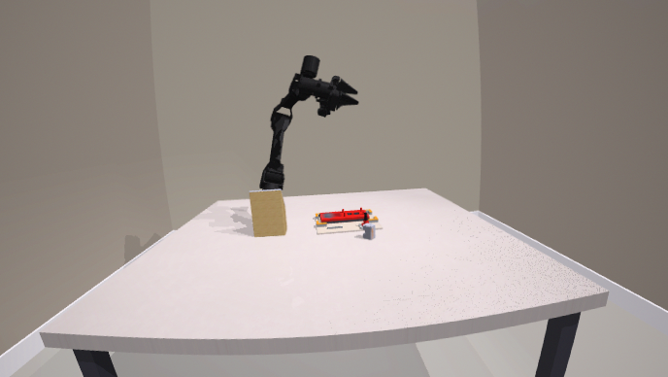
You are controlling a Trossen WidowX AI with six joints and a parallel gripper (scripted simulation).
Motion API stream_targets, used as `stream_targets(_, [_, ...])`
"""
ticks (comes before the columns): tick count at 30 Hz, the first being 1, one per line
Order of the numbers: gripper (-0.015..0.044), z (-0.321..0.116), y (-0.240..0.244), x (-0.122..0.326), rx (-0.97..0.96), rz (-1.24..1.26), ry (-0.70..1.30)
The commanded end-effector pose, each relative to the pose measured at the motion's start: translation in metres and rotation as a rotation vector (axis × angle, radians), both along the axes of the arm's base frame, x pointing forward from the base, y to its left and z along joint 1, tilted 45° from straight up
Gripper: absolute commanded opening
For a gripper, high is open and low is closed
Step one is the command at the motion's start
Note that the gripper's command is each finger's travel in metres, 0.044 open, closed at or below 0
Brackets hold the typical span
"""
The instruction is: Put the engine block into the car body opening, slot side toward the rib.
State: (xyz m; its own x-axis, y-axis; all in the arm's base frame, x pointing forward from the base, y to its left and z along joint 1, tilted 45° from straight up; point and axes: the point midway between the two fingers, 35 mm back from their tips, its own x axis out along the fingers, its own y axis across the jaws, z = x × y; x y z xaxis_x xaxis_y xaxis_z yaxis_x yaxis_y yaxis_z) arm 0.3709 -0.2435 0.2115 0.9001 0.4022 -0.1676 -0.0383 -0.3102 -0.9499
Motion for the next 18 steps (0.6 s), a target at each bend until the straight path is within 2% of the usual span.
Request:
stream_targets(1, [0.044, -0.019, 0.004, 0.013, 0.11, -0.013, 0.103])
stream_targets(18, [0.044, -0.101, 0.041, 0.051, 0.471, -0.057, 0.554])
